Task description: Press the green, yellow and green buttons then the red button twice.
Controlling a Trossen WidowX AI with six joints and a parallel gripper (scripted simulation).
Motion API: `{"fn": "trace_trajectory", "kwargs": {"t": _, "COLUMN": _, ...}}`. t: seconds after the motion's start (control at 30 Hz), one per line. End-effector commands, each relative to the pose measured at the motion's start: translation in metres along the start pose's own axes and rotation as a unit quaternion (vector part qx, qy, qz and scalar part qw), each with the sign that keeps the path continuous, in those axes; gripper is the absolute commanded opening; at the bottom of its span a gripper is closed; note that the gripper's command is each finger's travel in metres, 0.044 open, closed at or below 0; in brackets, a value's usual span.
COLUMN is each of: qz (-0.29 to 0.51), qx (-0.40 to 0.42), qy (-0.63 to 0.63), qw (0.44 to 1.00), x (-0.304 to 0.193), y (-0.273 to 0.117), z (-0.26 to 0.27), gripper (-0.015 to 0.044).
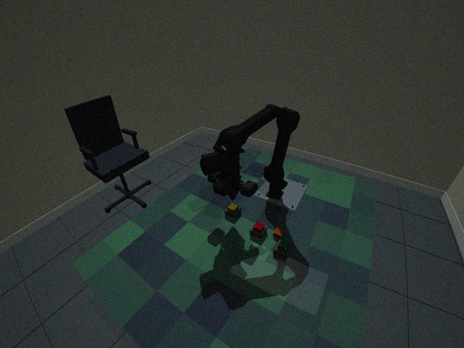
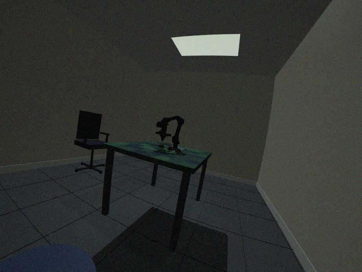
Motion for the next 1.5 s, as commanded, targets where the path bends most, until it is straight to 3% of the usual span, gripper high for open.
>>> {"fn": "trace_trajectory", "kwargs": {"t": 0.0, "qz": -0.004, "qx": -0.001, "qy": -0.002, "qw": 1.0, "x": -0.001, "y": 0.015, "z": 0.0, "gripper": 0.002}}
{"fn": "trace_trajectory", "kwargs": {"t": 0.8, "qz": -0.004, "qx": -0.001, "qy": -0.002, "qw": 1.0, "x": -0.001, "y": 0.049, "z": 0.0, "gripper": 0.002}}
{"fn": "trace_trajectory", "kwargs": {"t": 1.47, "qz": -0.003, "qx": -0.002, "qy": 0.0, "qw": 1.0, "x": -0.001, "y": 0.047, "z": 0.0, "gripper": 0.002}}
Point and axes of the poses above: the point midway between the two fingers, 35 mm back from their tips, its own y axis out along the fingers, its own z axis across the jaws, x = y × z, the point moved 7 cm from there along -y, back along the fingers, and after that the axes turned 15 degrees about -y, right-handed, at the moved point
